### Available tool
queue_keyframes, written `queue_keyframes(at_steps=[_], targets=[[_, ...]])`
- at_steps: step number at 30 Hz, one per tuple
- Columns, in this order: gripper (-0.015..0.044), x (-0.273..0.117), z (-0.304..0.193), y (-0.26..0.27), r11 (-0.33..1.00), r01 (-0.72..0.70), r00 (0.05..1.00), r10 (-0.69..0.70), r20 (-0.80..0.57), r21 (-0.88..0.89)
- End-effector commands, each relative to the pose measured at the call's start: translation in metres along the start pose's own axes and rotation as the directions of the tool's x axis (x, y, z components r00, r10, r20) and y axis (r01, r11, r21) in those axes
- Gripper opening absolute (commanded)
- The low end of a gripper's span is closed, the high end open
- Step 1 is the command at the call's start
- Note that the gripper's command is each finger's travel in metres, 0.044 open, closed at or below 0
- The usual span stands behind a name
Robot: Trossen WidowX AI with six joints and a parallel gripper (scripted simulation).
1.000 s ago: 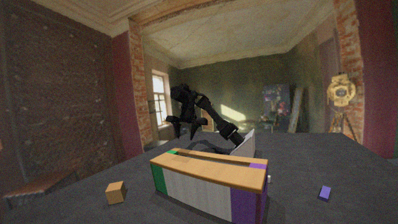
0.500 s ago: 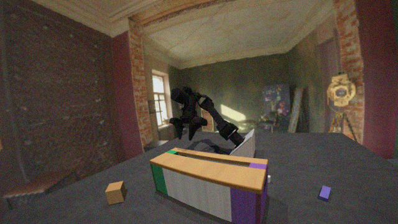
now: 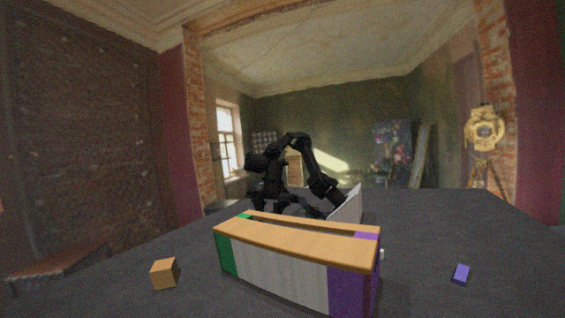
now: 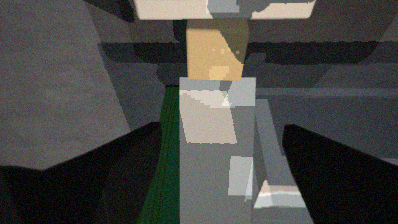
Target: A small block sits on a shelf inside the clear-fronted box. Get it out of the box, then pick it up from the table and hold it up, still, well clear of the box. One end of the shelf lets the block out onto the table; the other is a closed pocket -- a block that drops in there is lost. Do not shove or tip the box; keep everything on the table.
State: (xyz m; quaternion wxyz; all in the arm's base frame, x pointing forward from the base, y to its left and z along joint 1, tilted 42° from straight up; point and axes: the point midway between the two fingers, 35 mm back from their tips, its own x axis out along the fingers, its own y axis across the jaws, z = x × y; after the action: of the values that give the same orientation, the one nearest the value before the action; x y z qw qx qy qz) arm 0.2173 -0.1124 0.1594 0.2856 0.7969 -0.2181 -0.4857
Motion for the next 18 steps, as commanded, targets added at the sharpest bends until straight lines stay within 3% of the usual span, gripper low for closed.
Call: queue_keyframes(at_steps=[1, 18], targets=[[0.0285, 0.006, 0.004, 0.000, 1.000, -0.002, 1.000, 0.002, -0.006, -0.005], [0.0285, 0.032, 0.011, 0.000, 1.000, 0.001, 1.000, -0.001, -0.004, -0.004]])
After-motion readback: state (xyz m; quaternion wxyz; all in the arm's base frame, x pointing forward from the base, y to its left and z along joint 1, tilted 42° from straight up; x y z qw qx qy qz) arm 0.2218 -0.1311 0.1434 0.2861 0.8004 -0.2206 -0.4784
